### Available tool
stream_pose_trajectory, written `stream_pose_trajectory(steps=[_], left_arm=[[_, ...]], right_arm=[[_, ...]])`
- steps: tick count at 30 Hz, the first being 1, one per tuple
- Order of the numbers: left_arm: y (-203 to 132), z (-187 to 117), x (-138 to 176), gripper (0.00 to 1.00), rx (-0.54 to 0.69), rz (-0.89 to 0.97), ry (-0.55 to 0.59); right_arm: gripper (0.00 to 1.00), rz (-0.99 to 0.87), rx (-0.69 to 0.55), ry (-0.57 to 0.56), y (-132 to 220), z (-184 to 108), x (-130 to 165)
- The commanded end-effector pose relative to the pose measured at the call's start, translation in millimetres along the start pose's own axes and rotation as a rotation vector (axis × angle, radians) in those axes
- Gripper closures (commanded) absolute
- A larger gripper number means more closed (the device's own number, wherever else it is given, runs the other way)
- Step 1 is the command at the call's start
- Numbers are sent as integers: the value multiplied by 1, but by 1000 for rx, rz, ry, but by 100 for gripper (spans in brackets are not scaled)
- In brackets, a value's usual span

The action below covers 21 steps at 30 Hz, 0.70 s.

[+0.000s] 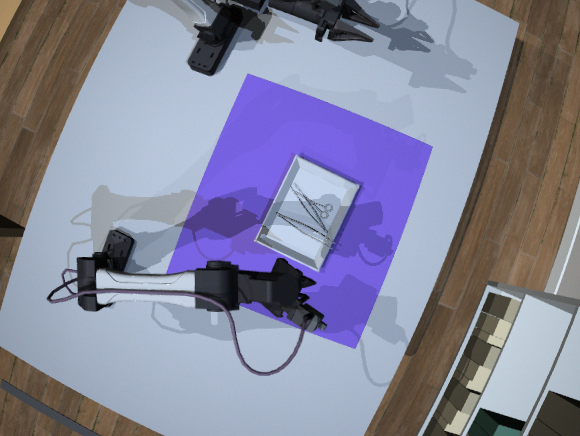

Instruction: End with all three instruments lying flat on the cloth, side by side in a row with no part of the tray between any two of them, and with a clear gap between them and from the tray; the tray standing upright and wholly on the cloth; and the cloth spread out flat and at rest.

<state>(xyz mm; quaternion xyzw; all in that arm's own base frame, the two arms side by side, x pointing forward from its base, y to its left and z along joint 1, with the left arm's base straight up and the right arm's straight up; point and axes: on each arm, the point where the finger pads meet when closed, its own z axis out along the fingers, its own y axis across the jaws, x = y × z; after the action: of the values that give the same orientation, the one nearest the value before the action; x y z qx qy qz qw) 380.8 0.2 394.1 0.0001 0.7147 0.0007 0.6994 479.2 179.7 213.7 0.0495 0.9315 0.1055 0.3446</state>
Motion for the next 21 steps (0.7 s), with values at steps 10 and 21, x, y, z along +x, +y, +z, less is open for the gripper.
stream_pose_trajectory(steps=[10, 21], left_arm=[[0, -2, -8, 67, 1, -1, -22], [0, -2, -8, 67, 1, -1, -22]], right_arm=[[65, 28, 144, 269, 31, 48, 71], [65, 13, 239, 402, 52, 76, 124]])
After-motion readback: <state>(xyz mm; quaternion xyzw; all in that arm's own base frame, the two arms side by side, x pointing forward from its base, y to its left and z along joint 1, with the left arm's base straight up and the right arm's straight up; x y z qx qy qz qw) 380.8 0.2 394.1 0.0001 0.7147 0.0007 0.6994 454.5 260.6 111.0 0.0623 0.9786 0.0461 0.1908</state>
